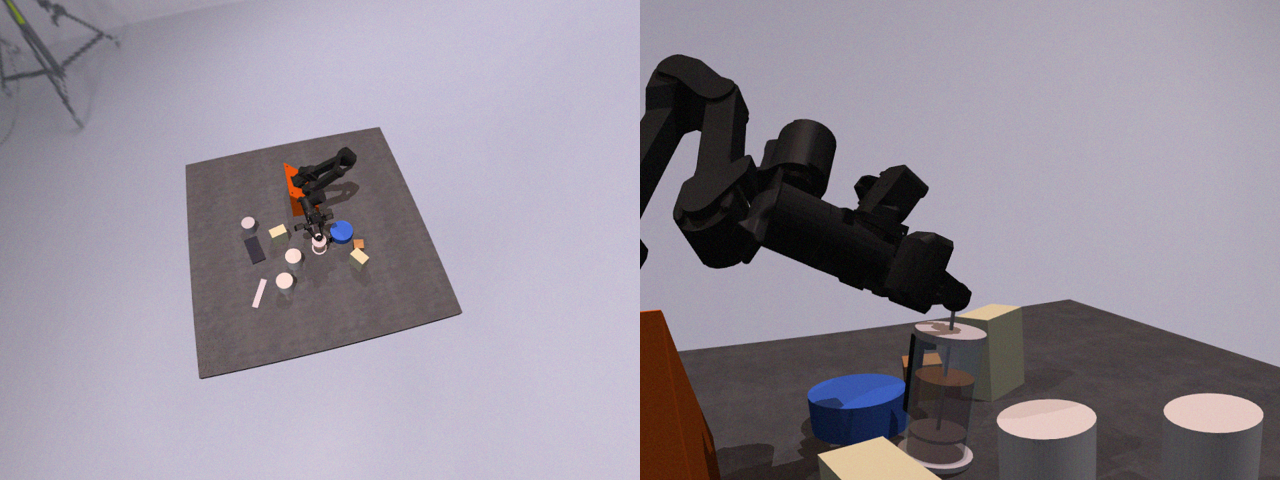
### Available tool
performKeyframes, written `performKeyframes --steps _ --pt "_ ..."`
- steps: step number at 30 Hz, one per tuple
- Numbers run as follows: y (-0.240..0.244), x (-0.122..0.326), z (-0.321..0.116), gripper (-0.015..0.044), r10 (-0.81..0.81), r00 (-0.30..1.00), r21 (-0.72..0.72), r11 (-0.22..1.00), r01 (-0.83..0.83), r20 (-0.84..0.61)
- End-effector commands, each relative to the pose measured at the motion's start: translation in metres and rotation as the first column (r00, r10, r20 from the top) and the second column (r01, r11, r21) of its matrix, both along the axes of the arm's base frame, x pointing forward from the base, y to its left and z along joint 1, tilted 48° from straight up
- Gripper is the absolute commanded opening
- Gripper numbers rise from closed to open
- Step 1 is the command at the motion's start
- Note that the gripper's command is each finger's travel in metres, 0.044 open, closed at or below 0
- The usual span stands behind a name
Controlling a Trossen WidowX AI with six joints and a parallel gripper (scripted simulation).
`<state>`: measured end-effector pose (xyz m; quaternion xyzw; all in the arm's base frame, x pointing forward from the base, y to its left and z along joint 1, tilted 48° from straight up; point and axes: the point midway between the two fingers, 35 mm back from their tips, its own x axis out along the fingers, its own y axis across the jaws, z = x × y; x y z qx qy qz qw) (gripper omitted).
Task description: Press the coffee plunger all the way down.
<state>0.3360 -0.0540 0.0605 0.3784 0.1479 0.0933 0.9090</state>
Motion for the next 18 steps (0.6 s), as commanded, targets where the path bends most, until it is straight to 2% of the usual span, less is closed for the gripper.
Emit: performKeyframes --steps 1,18 --pt "0.0053 0.0007 -0.0048 0.012 0.021 1.0 0.018 1.0 -0.02 -0.019" --pt "0.004 0.0044 -0.0045 0.012 0.021 1.0 0.018 1.0 -0.02 -0.019"
